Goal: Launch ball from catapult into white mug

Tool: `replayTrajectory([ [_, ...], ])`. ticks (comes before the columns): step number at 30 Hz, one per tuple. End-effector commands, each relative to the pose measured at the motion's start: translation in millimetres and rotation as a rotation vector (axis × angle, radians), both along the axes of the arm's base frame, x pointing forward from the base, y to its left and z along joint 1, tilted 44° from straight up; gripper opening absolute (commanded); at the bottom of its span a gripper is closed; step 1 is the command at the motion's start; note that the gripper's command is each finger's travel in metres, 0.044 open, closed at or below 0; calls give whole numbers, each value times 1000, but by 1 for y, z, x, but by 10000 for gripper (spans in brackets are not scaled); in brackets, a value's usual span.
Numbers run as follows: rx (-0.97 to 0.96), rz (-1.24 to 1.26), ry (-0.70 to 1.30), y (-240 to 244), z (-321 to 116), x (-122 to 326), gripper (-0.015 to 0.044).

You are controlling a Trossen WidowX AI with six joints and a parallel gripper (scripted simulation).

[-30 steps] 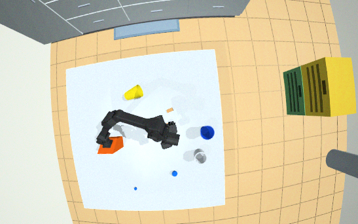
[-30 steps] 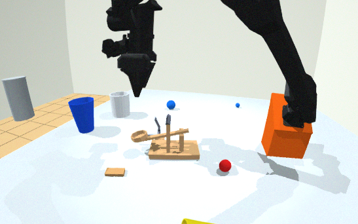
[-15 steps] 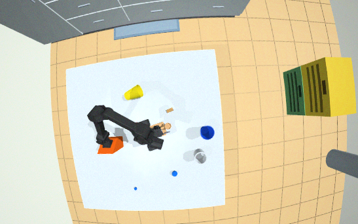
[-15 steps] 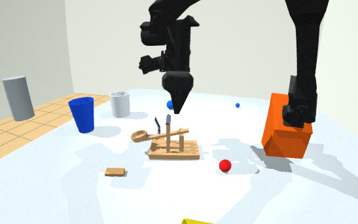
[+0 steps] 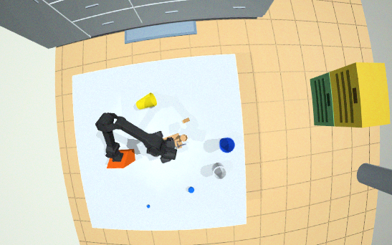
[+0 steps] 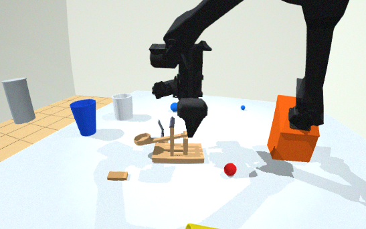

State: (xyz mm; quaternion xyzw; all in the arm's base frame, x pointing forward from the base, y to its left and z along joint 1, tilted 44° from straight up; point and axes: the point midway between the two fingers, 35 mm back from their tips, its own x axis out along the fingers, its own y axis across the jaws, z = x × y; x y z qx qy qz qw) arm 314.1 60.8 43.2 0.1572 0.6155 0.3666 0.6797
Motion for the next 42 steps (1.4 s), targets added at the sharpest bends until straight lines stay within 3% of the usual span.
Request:
replayTrajectory([
  [1,4,-11,1,2,-3,0,440],
  [35,7,-11,1,38,-40,-2,440],
  [42,3,-6,-9,36,-38,1,256],
])
